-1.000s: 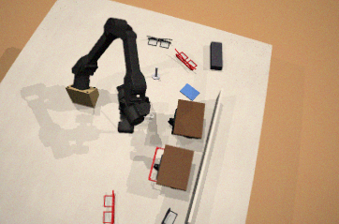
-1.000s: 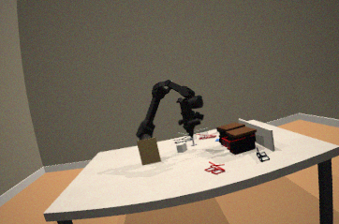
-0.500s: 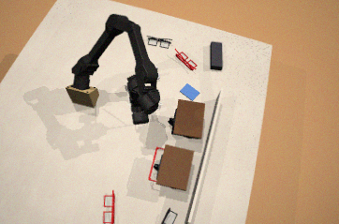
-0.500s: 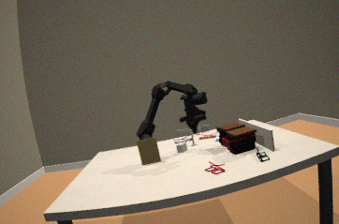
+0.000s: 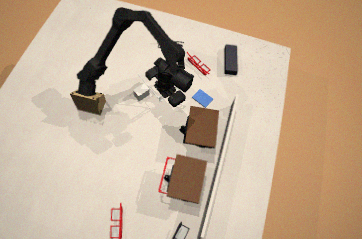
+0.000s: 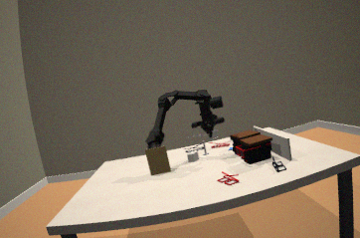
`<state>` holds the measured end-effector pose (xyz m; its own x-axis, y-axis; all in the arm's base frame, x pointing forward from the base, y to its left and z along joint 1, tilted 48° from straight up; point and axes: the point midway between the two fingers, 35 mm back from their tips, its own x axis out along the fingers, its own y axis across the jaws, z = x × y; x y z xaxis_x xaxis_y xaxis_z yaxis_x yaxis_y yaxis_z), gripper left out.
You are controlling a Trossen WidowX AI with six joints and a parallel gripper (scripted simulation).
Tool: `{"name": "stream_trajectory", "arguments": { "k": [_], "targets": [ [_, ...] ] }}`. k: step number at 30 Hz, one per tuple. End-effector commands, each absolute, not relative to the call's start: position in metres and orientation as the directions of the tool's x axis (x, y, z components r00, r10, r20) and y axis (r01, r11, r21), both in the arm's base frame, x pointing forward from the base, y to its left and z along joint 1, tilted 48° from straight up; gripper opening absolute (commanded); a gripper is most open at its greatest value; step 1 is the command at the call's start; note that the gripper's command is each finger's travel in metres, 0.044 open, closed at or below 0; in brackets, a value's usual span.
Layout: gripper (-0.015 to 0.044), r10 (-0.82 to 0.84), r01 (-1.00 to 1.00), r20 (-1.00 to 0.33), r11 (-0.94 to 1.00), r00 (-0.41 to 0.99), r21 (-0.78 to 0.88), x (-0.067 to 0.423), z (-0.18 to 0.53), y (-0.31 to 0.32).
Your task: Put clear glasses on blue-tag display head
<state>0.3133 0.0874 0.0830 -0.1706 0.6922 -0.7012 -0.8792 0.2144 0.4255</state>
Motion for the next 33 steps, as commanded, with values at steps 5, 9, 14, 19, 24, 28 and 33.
{"name": "stream_trajectory", "arguments": {
  "k": [5,9,14,19,24,28,33],
  "targets": [
    [0.0000,0.714,-0.970,-0.678,-0.003,-0.174,0.245,0.303,0.139,0.140],
    [0.0000,0.718,-0.976,-0.673,-0.041,-0.177,0.213,0.299,0.148,0.149],
    [0.0000,0.718,-0.976,-0.673,-0.041,-0.177,0.213,0.299,0.148,0.149],
    [0.0000,0.717,-0.976,-0.674,-0.041,-0.177,0.213,0.299,0.145,0.152],
    [0.0000,0.717,-0.976,-0.674,-0.041,-0.177,0.212,0.296,0.130,0.168],
    [0.0000,0.718,-0.976,-0.673,-0.041,-0.177,0.212,0.292,0.116,0.183],
    [0.0000,0.720,-0.976,-0.671,-0.042,-0.177,0.213,0.289,0.108,0.192]
  ]
}}
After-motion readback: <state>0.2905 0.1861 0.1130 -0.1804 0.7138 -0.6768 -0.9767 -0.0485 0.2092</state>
